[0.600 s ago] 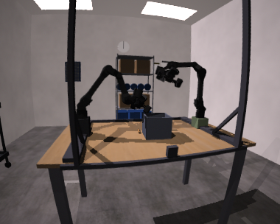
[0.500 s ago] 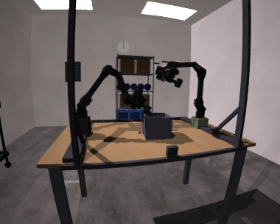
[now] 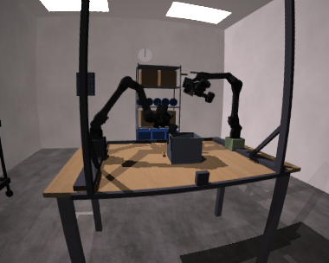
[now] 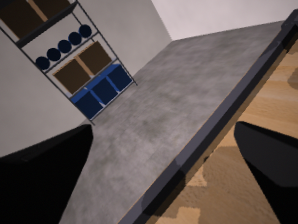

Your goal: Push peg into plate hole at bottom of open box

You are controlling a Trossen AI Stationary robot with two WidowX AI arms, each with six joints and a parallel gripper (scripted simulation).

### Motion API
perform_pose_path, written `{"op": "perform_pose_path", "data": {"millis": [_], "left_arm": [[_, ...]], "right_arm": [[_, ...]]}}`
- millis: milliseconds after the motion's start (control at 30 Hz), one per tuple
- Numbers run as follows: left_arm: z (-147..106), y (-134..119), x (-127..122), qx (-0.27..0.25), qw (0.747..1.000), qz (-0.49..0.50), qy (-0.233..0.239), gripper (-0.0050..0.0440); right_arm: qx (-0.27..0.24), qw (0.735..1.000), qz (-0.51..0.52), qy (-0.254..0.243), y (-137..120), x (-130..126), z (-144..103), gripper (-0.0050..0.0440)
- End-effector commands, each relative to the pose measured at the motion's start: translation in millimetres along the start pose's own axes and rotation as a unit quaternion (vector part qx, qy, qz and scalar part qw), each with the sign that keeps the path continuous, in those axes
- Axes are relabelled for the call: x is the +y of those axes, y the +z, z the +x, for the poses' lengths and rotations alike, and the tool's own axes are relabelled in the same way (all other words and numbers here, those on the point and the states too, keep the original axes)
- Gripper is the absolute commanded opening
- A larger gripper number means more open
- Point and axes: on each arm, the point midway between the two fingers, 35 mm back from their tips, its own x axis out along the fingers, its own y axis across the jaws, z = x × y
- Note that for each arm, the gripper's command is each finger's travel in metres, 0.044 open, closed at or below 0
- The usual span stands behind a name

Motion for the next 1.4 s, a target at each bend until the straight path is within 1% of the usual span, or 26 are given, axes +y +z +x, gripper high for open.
{"op": "perform_pose_path", "data": {"millis": [0,633,667,733,1000,1067,1100,1233,1367], "left_arm": [[-0.5,10.8,3.9,-0.009,1.0,-0.01,0.003,0.0125],[-0.5,10.8,3.9,-0.009,1.0,-0.01,0.003,0.0125],[1.7,13.7,2.5,-0.01,1.0,-0.016,0.0,0.0125],[3.7,8.3,-1.4,-0.004,1.0,-0.014,-0.006,0.0125],[9.8,0.0,-19.1,0.024,0.998,-0.03,-0.051,0.0125],[9.8,0.0,-19.1,0.024,0.998,-0.03,-0.051,0.0125],[10.6,-1.4,-22.2,0.03,0.997,-0.034,-0.059,0.0125],[13.4,-8.6,-36.1,0.061,0.992,-0.051,-0.096,0.0125],[14.2,-20.2,-53.0,0.109,0.981,-0.078,-0.141,0.0125]], "right_arm": [[0.0,1.0,-0.01,-0.005,5.7,-0.8,-2.8,0.044],[0.0,1.0,-0.01,-0.005,5.7,-0.8,-2.8,0.044],[0.006,1.0,-0.008,-0.004,5.6,2.9,-2.0,0.044],[0.01,1.0,-0.006,-0.005,4.5,3.2,-1.4,0.044],[0.047,0.999,0.01,-0.02,-5.0,5.1,1.8,0.044],[0.047,0.999,0.01,-0.02,-5.0,5.1,1.8,0.044],[0.054,0.998,0.013,-0.024,-6.5,5.2,2.2,0.044],[0.083,0.995,0.026,-0.046,-13.2,4.5,3.3,0.044],[0.117,0.989,0.045,-0.083,-20.6,2.0,3.5,0.044]]}}
